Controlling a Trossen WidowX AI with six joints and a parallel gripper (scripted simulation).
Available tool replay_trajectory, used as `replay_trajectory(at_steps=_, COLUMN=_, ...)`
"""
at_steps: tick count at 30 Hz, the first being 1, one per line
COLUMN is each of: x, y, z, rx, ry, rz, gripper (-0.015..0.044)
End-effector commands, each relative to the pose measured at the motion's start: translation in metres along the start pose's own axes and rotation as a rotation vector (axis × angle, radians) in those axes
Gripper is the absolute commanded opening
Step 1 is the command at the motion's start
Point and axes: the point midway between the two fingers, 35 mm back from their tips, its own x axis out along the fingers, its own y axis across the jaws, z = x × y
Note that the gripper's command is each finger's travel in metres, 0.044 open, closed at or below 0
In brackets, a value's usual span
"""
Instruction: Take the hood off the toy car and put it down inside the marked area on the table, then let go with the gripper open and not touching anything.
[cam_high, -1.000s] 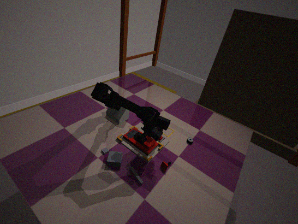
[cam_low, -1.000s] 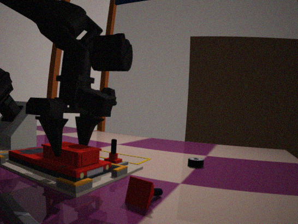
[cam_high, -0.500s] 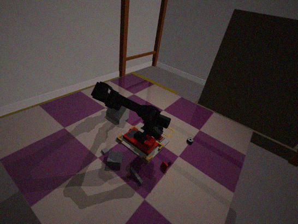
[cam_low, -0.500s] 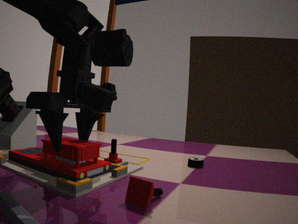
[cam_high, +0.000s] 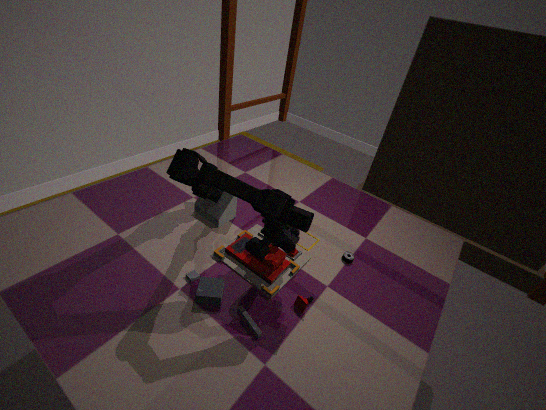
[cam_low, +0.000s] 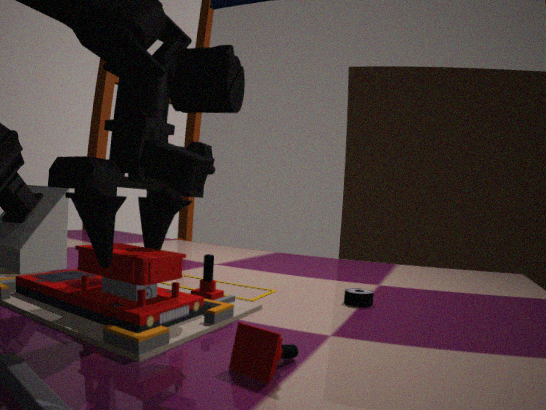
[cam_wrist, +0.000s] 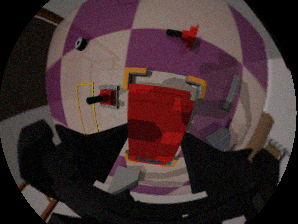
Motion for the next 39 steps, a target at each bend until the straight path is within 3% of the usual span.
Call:
replay_trajectory(at_steps=1, x=-0.004, y=0.000, z=0.001, rx=0.007, ry=-0.002, rz=0.007, gripper=0.0000)
replay_trajectory(at_steps=17, x=-0.049, y=0.001, z=0.001, rx=0.007, ry=-0.002, rz=0.009, gripper=0.0000)
replay_trajectory(at_steps=21, x=-0.045, y=0.004, z=0.001, rx=-0.001, ry=-0.003, rz=0.004, gripper=0.0000)
replay_trajectory(at_steps=39, x=-0.053, y=0.095, z=0.004, rx=-0.002, ry=-0.008, rz=0.029, gripper=0.0000)
